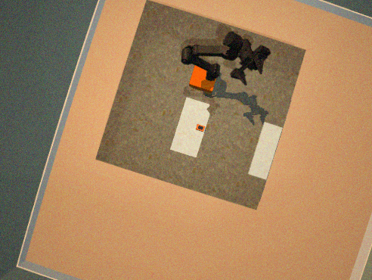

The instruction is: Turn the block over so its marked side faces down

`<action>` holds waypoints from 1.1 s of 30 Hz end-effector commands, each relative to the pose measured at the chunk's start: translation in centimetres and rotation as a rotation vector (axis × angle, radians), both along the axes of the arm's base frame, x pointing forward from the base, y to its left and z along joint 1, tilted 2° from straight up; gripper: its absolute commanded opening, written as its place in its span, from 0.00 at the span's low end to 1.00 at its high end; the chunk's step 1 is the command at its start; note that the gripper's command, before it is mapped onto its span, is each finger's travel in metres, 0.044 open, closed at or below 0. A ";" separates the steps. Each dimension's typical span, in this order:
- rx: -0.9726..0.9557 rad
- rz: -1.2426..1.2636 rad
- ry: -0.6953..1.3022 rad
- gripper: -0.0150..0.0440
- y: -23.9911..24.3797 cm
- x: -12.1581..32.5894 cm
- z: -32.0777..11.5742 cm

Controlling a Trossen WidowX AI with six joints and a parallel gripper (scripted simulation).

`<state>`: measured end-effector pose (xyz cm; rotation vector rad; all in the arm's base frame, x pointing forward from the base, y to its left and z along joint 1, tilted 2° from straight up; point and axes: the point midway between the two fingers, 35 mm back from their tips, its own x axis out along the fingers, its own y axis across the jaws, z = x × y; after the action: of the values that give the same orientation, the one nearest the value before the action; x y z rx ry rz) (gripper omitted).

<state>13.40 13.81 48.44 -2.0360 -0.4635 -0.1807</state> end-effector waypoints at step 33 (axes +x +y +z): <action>0.648 -0.260 0.858 1.00 3.7 25.6 -20.8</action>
<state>36.00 20.49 31.99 -1.5389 0.1443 0.3052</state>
